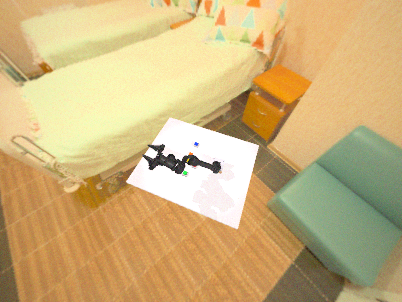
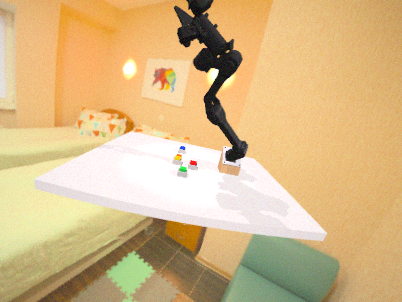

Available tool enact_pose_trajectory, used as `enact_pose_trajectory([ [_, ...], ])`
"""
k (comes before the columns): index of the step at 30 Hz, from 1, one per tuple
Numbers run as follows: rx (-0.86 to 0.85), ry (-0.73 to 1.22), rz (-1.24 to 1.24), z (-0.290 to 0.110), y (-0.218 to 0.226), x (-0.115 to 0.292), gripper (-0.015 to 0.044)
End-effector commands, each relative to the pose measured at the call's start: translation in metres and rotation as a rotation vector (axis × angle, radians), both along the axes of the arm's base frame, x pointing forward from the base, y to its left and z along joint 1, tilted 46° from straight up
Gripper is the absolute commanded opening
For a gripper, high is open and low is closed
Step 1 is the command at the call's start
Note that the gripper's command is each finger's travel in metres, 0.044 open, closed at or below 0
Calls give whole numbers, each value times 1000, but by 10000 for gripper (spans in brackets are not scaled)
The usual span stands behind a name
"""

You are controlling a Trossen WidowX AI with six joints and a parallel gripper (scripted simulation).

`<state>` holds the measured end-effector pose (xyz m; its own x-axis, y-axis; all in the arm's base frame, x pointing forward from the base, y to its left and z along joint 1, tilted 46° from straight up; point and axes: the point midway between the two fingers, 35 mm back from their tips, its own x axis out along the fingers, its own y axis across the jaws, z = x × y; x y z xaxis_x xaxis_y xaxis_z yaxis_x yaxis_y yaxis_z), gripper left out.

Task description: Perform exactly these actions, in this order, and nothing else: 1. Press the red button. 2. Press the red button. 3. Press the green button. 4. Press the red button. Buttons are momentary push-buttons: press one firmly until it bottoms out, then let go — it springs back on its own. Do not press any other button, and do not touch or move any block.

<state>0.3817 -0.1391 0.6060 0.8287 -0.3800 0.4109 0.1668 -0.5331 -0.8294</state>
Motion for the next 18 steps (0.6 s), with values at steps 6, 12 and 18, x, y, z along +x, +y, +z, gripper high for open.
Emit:
enact_pose_trajectory([
  [6, -65, -226, -99, 55, -9, -84, 400],
  [12, -231, -397, -346, 97, -24, -175, 400],
  [18, -451, -581, -652, 131, -1, -282, 400],
])
